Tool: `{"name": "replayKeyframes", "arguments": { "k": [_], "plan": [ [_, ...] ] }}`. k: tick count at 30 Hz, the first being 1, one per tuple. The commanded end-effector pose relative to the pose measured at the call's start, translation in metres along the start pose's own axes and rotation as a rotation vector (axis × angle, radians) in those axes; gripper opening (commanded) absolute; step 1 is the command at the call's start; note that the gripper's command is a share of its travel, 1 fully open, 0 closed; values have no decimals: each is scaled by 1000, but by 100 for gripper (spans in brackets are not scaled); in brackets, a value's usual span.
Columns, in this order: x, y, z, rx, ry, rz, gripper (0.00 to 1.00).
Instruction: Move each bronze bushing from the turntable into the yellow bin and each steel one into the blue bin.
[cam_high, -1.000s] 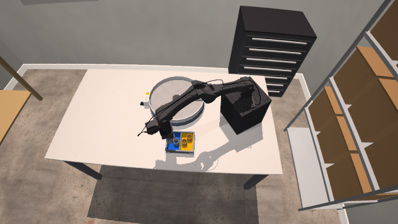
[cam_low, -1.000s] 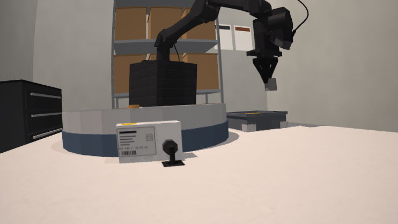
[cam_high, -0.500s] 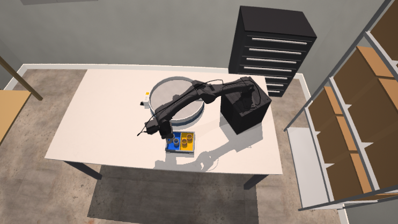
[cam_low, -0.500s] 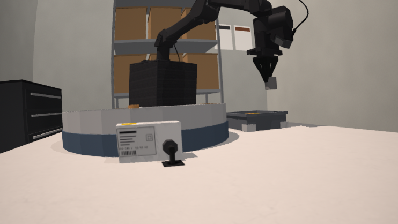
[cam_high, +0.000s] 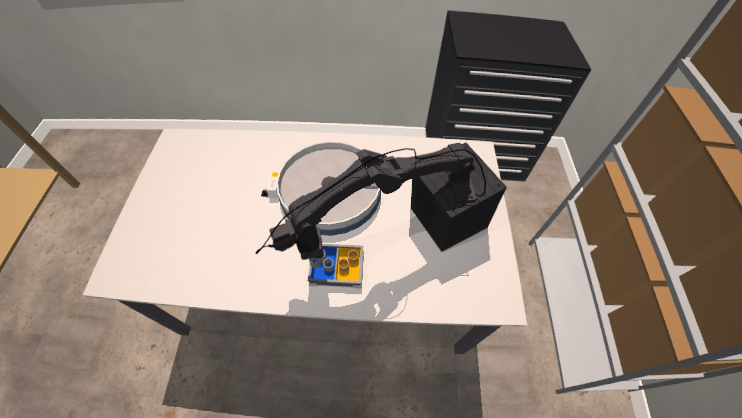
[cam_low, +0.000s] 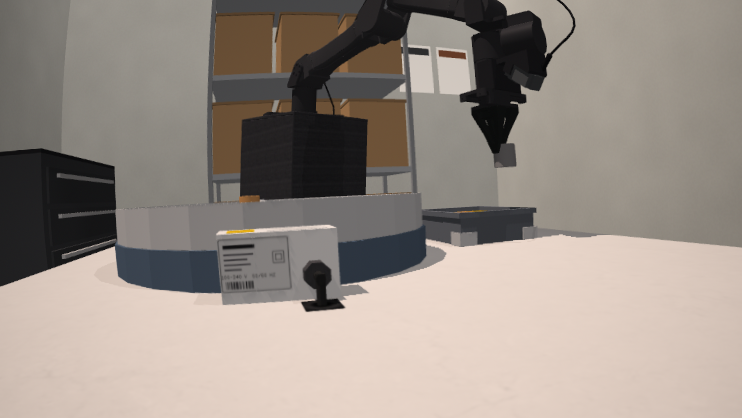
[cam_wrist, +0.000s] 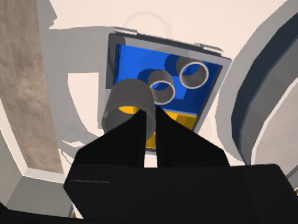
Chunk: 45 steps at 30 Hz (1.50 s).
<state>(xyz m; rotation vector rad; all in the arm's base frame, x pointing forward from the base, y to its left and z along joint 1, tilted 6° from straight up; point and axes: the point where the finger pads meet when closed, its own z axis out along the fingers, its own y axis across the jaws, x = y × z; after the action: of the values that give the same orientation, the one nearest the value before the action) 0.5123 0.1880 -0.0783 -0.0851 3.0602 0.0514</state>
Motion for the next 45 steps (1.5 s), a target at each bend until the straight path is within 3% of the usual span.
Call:
{"name": "replayKeyframes", "arguments": {
  "k": [1,8,20,26,30,45],
  "plan": [
    [-12,3,-20,-7,-45,0,0],
    [-12,3,-20,-7,-45,0,0],
    [-14,2,45,-7,-44,1,0],
    [-8,-1,56,1,-19,1,0],
    [-18,2,39,-9,-52,1,0],
    [-15,1,45,-6,-42,1,0]
  ]
}}
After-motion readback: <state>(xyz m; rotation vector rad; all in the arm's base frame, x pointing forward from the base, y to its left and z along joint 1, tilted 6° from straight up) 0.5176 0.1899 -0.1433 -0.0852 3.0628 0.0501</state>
